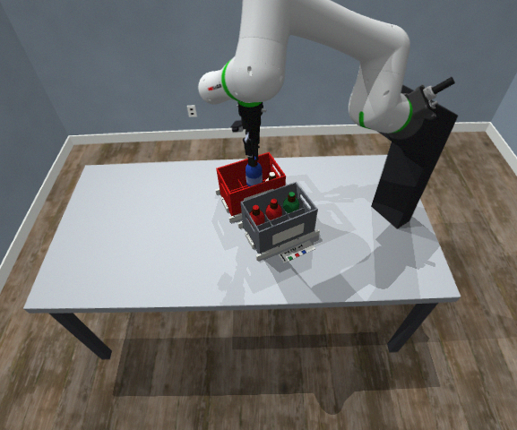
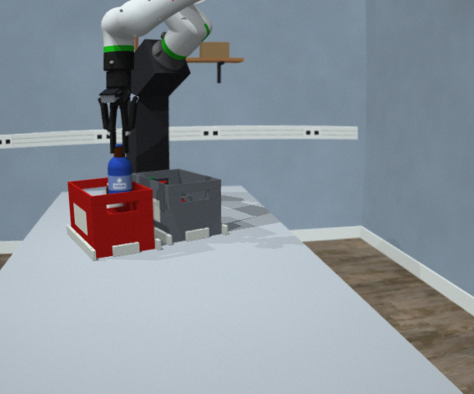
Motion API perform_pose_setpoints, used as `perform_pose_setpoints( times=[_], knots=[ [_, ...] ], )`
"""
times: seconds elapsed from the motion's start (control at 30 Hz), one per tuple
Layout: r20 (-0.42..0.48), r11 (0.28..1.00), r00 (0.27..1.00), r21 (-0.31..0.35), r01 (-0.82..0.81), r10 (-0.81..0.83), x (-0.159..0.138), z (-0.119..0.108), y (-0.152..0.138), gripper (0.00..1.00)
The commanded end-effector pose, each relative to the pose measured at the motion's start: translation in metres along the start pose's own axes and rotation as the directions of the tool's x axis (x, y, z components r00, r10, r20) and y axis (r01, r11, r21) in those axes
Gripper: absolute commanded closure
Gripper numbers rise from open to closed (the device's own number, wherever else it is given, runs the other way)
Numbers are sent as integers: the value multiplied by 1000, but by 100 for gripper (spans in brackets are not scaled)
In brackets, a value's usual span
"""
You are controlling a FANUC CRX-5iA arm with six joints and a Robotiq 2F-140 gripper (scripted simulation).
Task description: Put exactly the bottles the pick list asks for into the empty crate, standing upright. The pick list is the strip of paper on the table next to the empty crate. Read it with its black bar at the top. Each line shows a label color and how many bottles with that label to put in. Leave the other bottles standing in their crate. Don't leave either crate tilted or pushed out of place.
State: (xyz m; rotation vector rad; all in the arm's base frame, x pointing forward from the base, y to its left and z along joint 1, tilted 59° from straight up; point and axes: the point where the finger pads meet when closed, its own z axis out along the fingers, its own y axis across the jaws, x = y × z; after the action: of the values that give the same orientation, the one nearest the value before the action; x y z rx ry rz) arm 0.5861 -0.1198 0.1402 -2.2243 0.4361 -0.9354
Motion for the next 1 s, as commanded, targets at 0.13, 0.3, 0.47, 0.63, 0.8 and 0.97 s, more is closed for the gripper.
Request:
perform_pose_setpoints(
  times=[0.13, 0.3, 0.47, 0.63, 0.8, 0.97],
  knots=[
    [-1, 1000, 1000, -1, 1, -1, 1, -11, 0, 90],
    [-1, 1000, 1000, -1, 1, -1, 1, -19, 0, 90],
    [-1, 1000, 1000, -1, 1, -1, 1, -28, 0, 90],
    [-1, 1000, 1000, -1, 1, -1, 1, -36, 0, 90],
    [-1, 1000, 1000, -1, 1, -1, 0, -41, 0, 90],
    [-1, 1000, 1000, -1, 1, -1, 0, -49, 0, 90]
  ],
)
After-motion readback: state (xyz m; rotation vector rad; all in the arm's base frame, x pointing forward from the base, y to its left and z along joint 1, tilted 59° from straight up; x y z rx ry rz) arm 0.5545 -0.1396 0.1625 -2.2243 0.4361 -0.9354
